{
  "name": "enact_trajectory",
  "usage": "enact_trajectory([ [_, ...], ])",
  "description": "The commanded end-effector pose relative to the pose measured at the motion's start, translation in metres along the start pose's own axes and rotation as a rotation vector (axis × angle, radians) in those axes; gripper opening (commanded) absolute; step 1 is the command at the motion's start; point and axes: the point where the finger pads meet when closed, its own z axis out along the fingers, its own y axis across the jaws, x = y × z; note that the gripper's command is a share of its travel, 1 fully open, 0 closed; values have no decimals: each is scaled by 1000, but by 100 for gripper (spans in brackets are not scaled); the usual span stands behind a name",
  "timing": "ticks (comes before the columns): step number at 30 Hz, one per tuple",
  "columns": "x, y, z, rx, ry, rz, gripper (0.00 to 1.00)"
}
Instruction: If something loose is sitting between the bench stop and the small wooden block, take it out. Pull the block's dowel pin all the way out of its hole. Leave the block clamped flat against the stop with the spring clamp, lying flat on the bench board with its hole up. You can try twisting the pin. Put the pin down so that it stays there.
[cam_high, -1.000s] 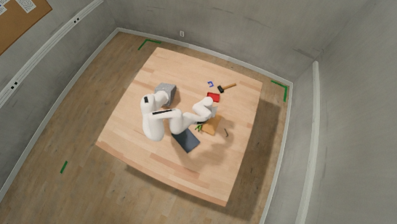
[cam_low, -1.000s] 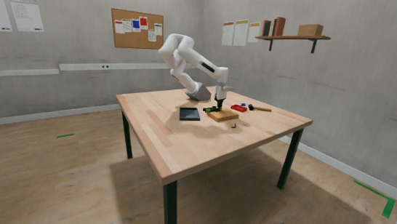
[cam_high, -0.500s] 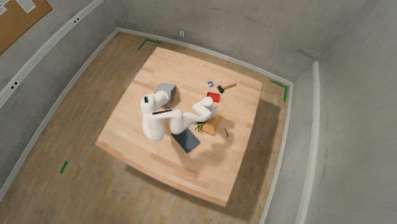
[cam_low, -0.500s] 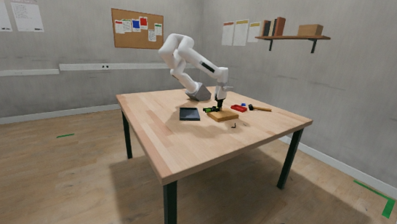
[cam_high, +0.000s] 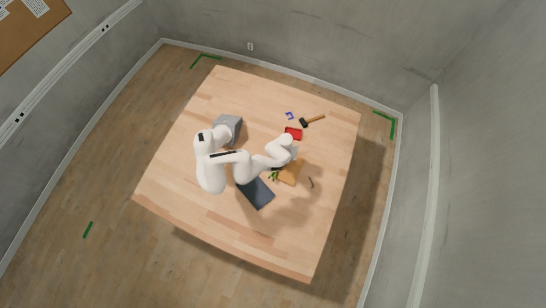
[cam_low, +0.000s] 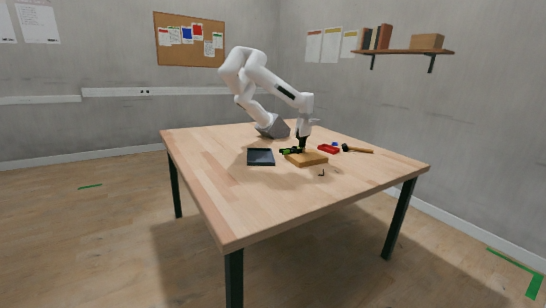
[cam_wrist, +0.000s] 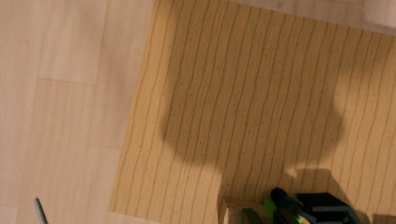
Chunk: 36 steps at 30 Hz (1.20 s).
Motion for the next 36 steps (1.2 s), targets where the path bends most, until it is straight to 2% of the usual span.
enact_trajectory([
  [1,1,0,-1,1,3,-22,0],
  [36,1,0,-1,1,3,-194,0],
])
